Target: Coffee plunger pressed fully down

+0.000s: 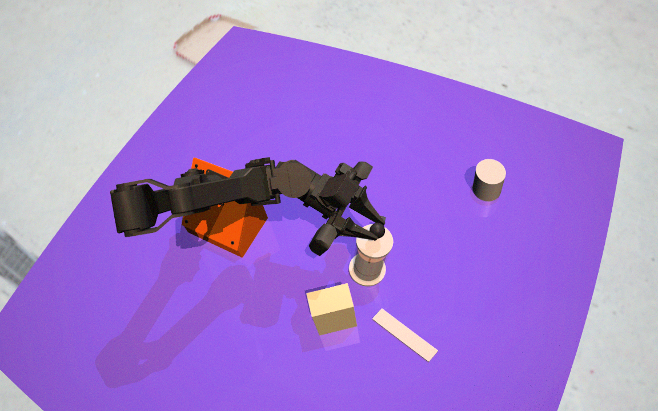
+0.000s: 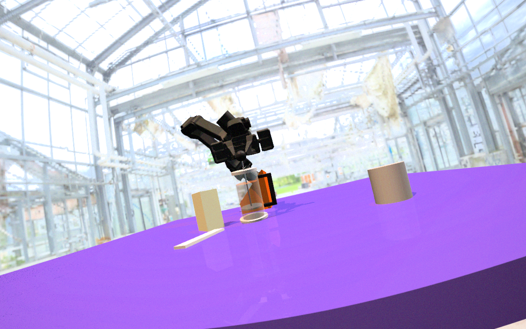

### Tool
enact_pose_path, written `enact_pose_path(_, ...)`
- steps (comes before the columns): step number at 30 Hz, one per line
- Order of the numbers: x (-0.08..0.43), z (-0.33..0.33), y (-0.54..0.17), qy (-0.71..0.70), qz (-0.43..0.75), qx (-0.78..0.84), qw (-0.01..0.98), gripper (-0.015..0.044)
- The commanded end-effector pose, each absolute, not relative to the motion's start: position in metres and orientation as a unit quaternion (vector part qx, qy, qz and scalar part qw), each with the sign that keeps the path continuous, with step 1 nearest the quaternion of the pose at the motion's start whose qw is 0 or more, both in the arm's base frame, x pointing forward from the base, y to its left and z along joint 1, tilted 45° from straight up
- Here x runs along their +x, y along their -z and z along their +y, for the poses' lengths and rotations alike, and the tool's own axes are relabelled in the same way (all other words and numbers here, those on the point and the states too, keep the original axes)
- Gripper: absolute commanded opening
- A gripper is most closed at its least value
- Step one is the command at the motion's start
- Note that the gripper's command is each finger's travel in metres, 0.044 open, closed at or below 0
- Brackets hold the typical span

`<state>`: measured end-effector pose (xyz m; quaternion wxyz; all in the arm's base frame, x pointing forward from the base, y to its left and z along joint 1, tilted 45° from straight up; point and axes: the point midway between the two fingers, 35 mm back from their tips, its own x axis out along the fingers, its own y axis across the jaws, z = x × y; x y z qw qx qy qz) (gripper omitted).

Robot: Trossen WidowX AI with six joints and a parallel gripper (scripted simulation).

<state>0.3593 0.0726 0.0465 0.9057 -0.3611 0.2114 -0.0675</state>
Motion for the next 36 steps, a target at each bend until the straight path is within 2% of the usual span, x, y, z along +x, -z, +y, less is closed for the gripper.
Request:
enact_pose_path(1,0.3588,0.0638,-0.0377,0.076,0.228,-0.371,0.897,0.0118)
enact_pose_path(36,0.3641,0.0694,-0.0404,0.074,0.223,-0.367,0.9,0.0118)
